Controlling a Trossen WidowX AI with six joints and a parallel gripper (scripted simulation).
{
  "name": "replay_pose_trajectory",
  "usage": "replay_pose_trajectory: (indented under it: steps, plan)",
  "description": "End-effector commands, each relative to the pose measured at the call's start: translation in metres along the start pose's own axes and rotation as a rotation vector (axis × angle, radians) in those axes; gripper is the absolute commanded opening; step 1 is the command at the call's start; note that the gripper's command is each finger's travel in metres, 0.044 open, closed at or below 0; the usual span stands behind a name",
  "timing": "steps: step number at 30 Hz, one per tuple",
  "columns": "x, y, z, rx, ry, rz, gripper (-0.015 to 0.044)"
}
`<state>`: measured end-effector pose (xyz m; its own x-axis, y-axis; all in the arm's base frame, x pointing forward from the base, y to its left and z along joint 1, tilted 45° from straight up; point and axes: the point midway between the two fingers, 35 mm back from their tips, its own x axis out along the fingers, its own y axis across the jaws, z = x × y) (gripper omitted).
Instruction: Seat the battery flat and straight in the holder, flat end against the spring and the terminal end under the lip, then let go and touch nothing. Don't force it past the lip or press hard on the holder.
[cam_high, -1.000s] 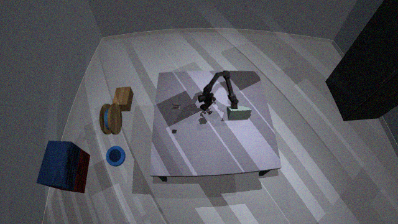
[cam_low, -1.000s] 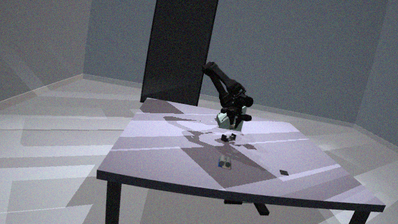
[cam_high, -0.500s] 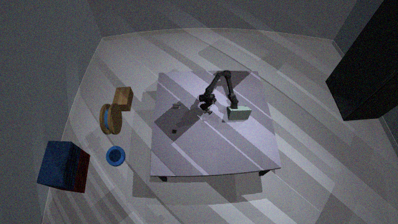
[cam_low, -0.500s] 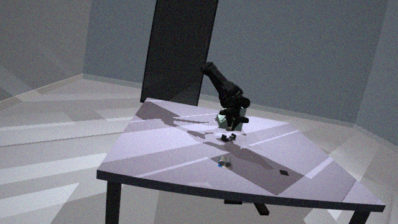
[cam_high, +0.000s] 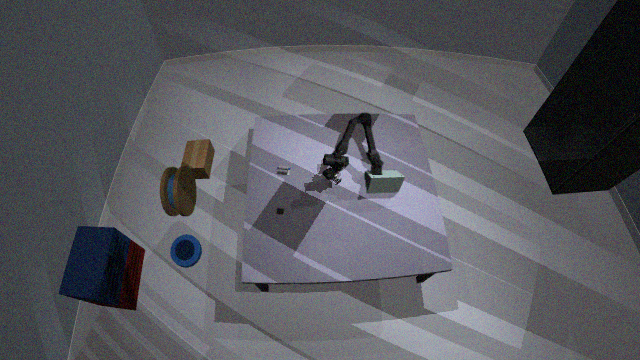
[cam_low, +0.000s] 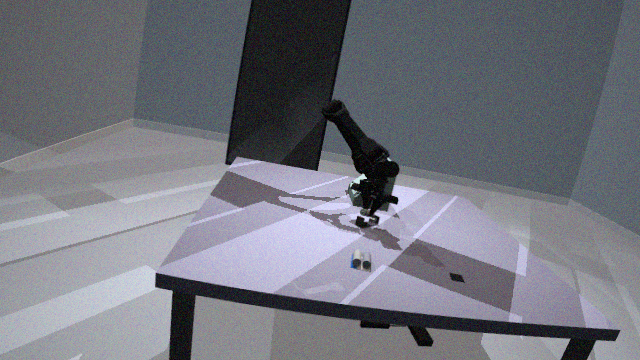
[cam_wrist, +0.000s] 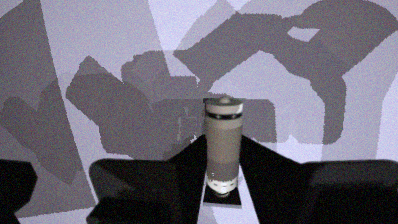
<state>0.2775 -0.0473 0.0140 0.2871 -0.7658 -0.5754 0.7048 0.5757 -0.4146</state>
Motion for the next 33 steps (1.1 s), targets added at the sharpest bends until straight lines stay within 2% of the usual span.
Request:
replay_pose_trajectory:
  steps: [1, 33]
  plan:
    - [0.001, -0.001, 0.000, -0.004, -0.020, 0.002, 0.0086]
    - [0.014, 0.004, -0.009, -0.020, -0.184, 0.028, 0.0086]
